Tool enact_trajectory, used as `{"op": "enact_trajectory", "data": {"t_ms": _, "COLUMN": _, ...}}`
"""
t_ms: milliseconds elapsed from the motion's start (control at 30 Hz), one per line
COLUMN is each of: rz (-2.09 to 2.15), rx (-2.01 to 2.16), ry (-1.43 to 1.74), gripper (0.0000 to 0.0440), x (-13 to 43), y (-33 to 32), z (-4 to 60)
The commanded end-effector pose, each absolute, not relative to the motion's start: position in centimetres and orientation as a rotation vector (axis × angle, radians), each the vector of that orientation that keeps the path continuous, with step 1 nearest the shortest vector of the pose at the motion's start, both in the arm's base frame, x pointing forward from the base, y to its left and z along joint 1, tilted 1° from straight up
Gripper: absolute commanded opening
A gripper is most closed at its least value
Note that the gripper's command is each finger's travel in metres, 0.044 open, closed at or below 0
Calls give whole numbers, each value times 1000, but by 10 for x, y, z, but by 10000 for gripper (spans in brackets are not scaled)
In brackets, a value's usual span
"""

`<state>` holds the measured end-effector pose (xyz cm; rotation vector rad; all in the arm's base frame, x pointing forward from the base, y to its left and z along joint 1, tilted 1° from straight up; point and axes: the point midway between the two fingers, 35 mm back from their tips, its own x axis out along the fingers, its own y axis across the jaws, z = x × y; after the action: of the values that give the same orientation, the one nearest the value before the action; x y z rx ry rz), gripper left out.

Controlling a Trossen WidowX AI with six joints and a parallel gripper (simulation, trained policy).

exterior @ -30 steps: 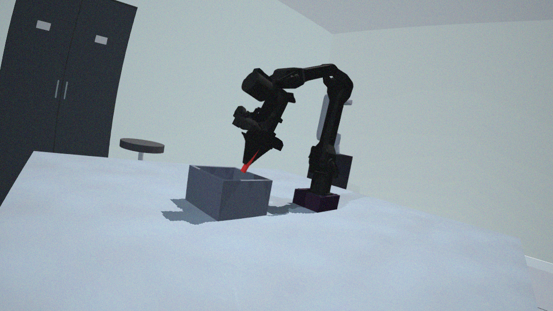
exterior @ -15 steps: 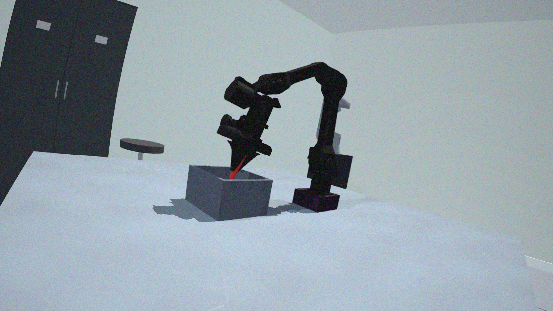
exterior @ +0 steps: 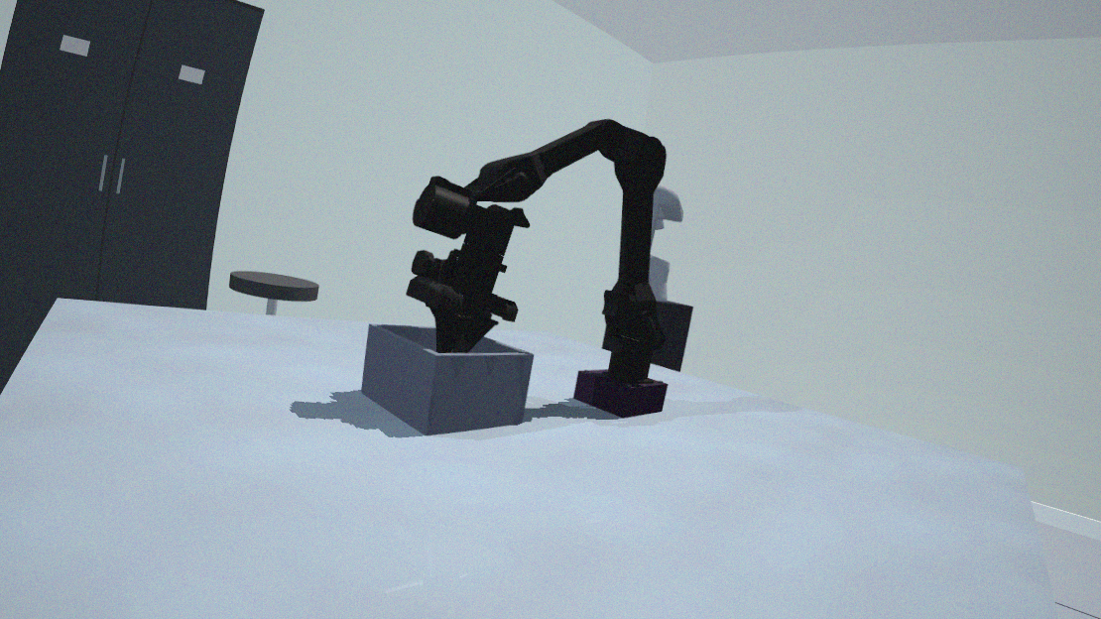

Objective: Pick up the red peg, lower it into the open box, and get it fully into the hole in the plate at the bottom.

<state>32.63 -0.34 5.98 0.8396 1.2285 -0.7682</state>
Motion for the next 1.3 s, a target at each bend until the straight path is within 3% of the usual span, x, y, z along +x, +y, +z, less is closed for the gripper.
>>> {"op": "enact_trajectory", "data": {"t_ms": 0, "rz": -771, "rx": 825, "ry": 1240, "gripper": 153, "x": 334, "y": -6, "z": 59}}
{"op": "enact_trajectory", "data": {"t_ms": 100, "rz": -762, "rx": 823, "ry": 1236, "gripper": 165, "x": 342, "y": -9, "z": 60}}
{"op": "enact_trajectory", "data": {"t_ms": 200, "rz": -752, "rx": 821, "ry": 1236, "gripper": 205, "x": 350, "y": -11, "z": 61}}
{"op": "enact_trajectory", "data": {"t_ms": 533, "rz": -737, "rx": 817, "ry": 1205, "gripper": 440, "x": 377, "y": -26, "z": 66}}
{"op": "enact_trajectory", "data": {"t_ms": 1267, "rz": -740, "rx": 834, "ry": 1063, "gripper": 440, "x": 411, "y": -58, "z": 89}}
